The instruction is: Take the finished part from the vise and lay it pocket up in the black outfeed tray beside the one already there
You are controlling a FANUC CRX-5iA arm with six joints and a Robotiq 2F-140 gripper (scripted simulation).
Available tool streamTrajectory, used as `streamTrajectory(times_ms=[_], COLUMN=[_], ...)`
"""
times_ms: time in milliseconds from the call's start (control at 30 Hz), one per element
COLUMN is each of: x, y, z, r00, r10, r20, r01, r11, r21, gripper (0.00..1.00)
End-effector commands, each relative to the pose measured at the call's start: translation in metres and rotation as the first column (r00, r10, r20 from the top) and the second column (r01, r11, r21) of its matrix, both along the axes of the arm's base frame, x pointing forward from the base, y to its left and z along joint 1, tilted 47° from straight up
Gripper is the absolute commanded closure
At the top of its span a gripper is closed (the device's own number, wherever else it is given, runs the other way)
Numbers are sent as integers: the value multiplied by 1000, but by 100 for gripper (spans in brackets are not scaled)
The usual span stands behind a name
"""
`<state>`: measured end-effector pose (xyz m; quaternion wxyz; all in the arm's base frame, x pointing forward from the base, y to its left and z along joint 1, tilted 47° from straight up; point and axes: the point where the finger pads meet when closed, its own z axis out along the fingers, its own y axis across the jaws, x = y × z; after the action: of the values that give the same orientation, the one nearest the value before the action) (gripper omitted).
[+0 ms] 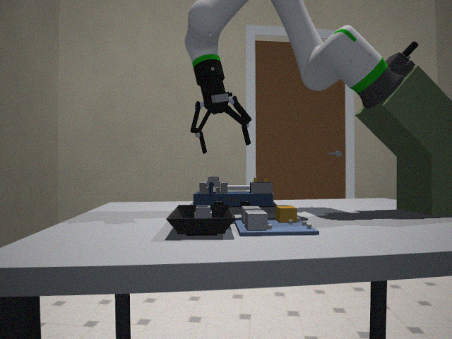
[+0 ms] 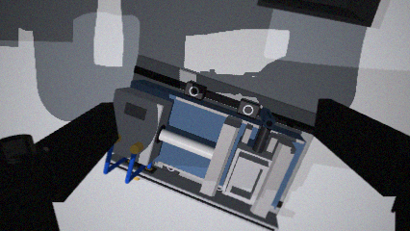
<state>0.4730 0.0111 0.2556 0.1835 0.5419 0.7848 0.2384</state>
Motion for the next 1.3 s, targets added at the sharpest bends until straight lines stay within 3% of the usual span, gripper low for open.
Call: streamTrajectory(times_ms=[0,233,433,467,1267], x=[20,36,37,37,37], y=[-31,-77,-82,-82,-82], z=[9,25,27,27,27], r00=[989,944,937,937,937], r10=[-133,-296,-315,-315,-315], r20=[73,147,154,154,154], r01=[127,270,285,285,285], r11=[989,947,940,940,940], r21=[78,177,189,189,189], gripper=[0,0,0,90,90])
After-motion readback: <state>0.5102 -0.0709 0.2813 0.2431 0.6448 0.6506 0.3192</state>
